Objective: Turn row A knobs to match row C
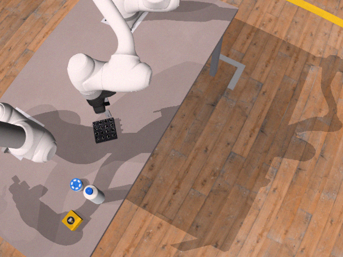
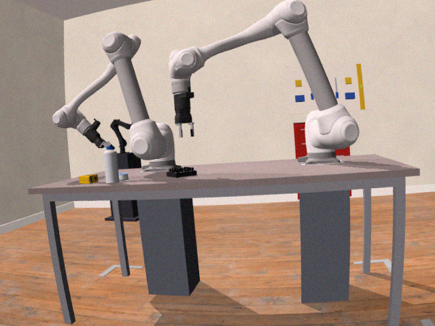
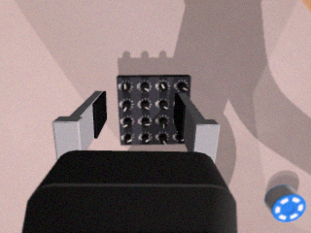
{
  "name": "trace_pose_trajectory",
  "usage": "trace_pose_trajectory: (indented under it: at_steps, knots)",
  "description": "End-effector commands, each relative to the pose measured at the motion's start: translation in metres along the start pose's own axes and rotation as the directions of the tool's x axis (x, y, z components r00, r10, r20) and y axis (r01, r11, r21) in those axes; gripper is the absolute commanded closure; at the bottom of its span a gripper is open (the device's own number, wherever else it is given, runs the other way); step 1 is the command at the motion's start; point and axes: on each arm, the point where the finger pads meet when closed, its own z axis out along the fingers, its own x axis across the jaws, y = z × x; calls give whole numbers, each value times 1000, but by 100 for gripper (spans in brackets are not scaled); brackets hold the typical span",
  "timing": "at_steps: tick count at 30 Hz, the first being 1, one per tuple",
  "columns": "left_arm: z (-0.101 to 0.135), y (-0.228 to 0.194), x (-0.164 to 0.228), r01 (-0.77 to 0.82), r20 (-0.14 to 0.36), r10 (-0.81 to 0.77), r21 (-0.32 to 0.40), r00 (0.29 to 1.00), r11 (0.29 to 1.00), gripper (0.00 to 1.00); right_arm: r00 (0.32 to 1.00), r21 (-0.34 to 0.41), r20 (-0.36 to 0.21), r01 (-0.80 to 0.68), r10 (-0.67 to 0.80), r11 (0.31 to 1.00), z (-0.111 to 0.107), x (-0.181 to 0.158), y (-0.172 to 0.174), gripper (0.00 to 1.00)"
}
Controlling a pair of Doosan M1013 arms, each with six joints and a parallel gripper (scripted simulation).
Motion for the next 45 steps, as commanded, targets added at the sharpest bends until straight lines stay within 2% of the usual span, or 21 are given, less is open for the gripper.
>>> trace_pose_trajectory:
  at_steps: [1, 36, 45]
  knots:
    - [-2, -1, 0, 0, -1, 0, 0, 1000, 1000, 0, 1000, -1, 0, 0, 0, 1000, 0, 0, 0, 0]
    - [-2, -1, -1, 0, -1, 0, 0, 1000, 1000, 0, 1000, -1, 0, 0, 0, 1000, 0, 0, 0, 0]
    - [-2, 2, -21, 0, -1, 0, 0, 1000, 1000, 0, 1000, -1, 0, 0, 0, 1000, 0, 0, 0, 0]
